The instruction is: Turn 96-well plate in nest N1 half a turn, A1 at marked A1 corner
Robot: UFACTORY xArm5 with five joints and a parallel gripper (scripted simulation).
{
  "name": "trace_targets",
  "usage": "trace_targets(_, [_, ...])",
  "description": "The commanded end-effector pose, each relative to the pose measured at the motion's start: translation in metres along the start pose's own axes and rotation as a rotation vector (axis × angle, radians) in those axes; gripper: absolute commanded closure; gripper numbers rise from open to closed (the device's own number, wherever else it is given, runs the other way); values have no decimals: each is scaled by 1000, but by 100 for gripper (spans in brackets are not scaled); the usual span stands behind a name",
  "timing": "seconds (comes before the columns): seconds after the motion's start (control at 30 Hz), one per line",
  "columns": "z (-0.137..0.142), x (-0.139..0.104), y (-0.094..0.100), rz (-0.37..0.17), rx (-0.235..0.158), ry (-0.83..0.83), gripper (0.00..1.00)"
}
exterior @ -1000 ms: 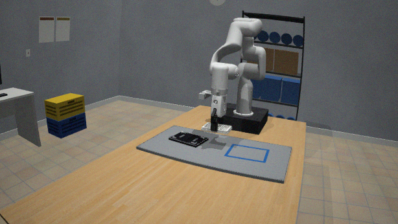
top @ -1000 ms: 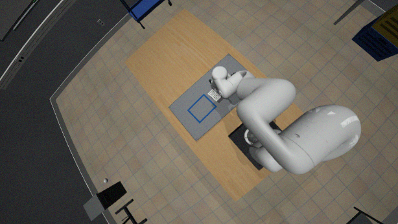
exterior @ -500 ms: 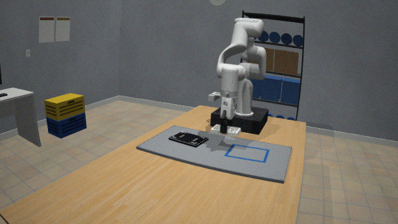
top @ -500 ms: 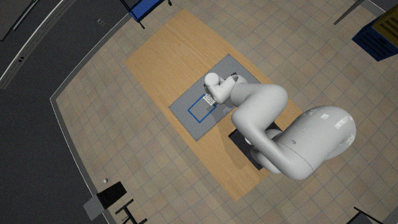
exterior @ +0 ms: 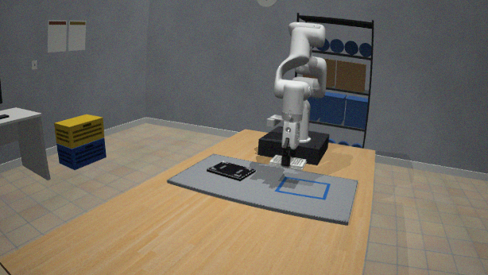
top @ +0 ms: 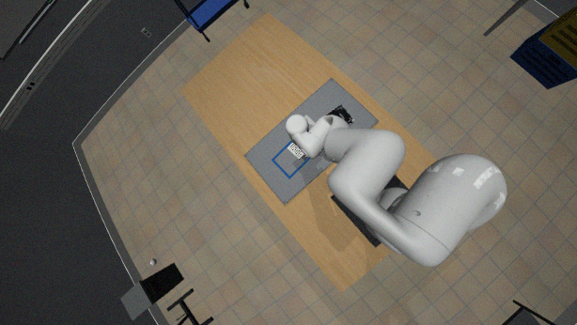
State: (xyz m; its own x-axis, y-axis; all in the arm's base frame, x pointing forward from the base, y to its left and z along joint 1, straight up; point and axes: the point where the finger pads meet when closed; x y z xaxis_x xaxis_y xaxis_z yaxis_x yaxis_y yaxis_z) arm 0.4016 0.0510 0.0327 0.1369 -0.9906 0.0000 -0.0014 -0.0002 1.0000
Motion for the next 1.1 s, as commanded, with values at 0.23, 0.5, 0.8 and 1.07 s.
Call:
trace_targets(0.23, [-8, -29, 0, 1, 3, -1, 100])
trace_targets(0.5, [-13, -55, -1, 1, 3, -1, 100])
trace_targets(0.8, [-17, -75, -2, 1, 3, -1, 100])
trace_targets(1.07, [-17, -75, -2, 1, 3, -1, 100])
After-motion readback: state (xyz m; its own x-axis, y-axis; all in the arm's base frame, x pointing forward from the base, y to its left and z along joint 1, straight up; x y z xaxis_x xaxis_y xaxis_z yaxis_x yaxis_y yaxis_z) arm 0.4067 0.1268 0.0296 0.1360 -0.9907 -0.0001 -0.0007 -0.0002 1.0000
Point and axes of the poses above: the point where the finger pads meet when closed, its own y axis back along the fingers, its own z axis across the jaws, x = y × z, and after that the axes turned 7 degrees about y, right-handed
